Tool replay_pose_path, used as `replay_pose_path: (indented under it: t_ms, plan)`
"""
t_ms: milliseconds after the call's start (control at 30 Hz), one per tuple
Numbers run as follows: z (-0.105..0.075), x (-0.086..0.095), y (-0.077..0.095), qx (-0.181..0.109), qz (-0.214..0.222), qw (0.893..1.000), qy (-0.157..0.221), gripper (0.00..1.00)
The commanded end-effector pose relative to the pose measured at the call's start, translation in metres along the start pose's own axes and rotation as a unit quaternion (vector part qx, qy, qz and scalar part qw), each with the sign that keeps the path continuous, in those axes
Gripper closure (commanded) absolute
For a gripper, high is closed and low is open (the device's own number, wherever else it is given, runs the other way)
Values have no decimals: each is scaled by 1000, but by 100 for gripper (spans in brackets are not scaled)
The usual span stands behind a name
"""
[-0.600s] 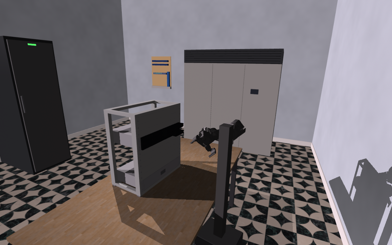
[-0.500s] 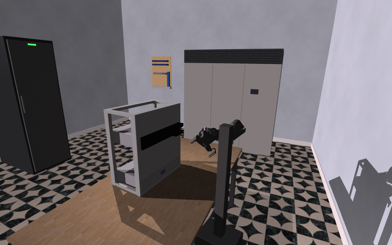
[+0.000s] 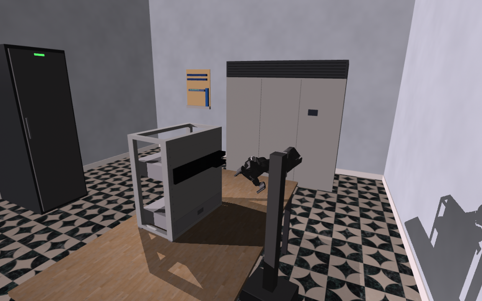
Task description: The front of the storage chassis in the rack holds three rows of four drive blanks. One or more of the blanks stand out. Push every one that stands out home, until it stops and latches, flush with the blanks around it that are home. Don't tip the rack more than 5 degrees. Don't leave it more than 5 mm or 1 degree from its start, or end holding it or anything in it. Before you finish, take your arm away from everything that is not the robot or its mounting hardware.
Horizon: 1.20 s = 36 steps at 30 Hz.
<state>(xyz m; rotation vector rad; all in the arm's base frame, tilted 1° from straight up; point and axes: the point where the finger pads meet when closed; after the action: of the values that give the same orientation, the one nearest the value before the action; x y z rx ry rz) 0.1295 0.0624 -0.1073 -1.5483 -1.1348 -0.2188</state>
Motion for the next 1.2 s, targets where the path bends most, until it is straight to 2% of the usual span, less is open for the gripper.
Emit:
replay_pose_path:
  t_ms: [0, 667, 1067, 1167]
  plan:
    - [0, 1, 0, 0, -1, 1000, 1, 0]
    - [0, 1, 0, -1, -1, 1000, 3, 0]
    - [-1, 4, 6, -19, 1, 1000, 16, 0]
    - [-2, 5, 11, -31, 2, 999, 24, 0]
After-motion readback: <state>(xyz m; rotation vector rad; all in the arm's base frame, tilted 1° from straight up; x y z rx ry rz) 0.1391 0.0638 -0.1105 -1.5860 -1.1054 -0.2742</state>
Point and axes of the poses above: the point where the finger pads meet when closed, its own z axis out along the fingers, its own x axis across the jaws, y = z × x, and after that the axes turned 2 degrees about -z, right-handed
